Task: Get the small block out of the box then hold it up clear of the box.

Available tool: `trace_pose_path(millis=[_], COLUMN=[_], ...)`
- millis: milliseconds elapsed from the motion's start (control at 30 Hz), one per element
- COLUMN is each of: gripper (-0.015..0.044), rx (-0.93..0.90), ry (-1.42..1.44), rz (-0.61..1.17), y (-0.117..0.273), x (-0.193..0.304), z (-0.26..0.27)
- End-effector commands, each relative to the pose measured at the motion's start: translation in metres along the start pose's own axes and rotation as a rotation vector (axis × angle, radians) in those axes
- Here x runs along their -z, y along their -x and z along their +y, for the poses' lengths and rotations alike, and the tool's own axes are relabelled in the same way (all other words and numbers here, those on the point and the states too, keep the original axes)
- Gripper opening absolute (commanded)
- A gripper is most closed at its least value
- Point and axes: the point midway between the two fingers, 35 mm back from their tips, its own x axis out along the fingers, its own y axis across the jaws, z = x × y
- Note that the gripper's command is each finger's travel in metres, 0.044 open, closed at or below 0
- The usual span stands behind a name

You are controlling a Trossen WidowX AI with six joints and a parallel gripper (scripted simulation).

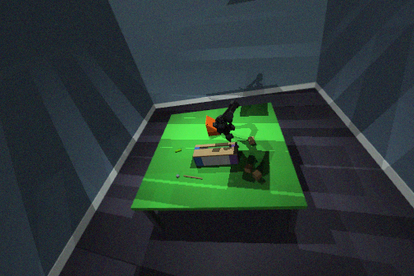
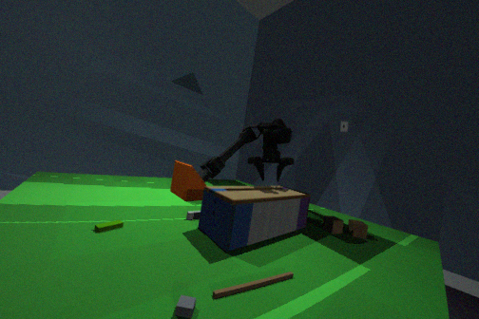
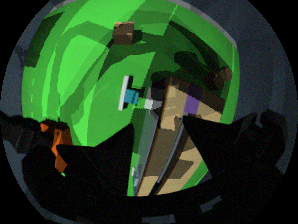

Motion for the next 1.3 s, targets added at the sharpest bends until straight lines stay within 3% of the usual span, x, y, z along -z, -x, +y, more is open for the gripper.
trace_pose_path(millis=[0,233,767,1000,1267], gripper=[0.0285,0.0285,0.0285,0.0285,0.0285], rx=[0.057,0.085,0.084,0.087,0.091], ry=[0.502,1.205,1.221,1.223,1.222], rz=[0.132,0.365,0.371,0.370,0.369], y=[0.005,0.012,0.010,-0.073,-0.081], x=[-0.016,-0.034,-0.034,-0.029,-0.029], z=[0.010,0.024,0.024,0.030,0.032])
